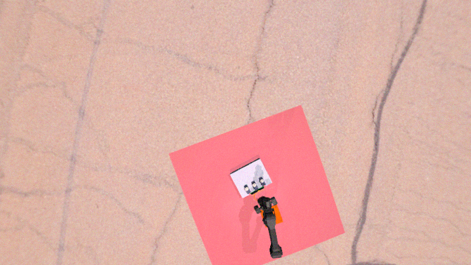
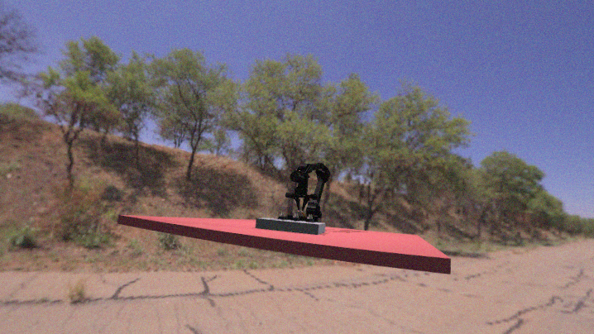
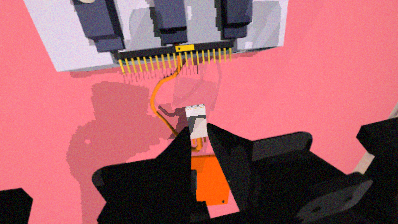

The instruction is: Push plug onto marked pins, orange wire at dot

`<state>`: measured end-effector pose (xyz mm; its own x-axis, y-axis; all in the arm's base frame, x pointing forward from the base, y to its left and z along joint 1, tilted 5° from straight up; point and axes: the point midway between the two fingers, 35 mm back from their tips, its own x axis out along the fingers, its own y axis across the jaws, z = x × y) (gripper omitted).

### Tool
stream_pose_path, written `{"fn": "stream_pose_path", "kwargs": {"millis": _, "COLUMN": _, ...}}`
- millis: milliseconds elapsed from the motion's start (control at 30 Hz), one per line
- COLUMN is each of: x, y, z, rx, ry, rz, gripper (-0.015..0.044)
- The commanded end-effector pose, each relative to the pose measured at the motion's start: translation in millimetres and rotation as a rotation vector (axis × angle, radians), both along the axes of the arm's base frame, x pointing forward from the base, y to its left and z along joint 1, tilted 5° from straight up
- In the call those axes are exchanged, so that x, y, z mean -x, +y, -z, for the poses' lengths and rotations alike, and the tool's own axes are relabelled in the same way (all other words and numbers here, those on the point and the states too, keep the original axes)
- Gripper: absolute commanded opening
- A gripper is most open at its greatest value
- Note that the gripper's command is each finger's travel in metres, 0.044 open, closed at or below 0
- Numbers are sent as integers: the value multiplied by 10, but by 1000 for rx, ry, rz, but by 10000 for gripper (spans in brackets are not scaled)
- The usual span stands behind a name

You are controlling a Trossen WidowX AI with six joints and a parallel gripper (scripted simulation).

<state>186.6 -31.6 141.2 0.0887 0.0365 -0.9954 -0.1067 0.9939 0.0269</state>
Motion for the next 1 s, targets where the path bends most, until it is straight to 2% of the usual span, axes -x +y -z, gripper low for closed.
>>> {"fn": "stream_pose_path", "kwargs": {"millis": 0, "x": 2, "y": 7, "z": 134, "rx": -3, "ry": 2, "rz": 0, "gripper": 0}}
{"fn": "stream_pose_path", "kwargs": {"millis": 200, "x": -8, "y": 18, "z": 343, "rx": -4, "ry": 2, "rz": 0, "gripper": 0}}
{"fn": "stream_pose_path", "kwargs": {"millis": 633, "x": -340, "y": 87, "z": 292, "rx": -4, "ry": -1, "rz": 0, "gripper": 0}}
{"fn": "stream_pose_path", "kwargs": {"millis": 967, "x": -403, "y": 67, "z": 288, "rx": -4, "ry": -2, "rz": 0, "gripper": 0}}
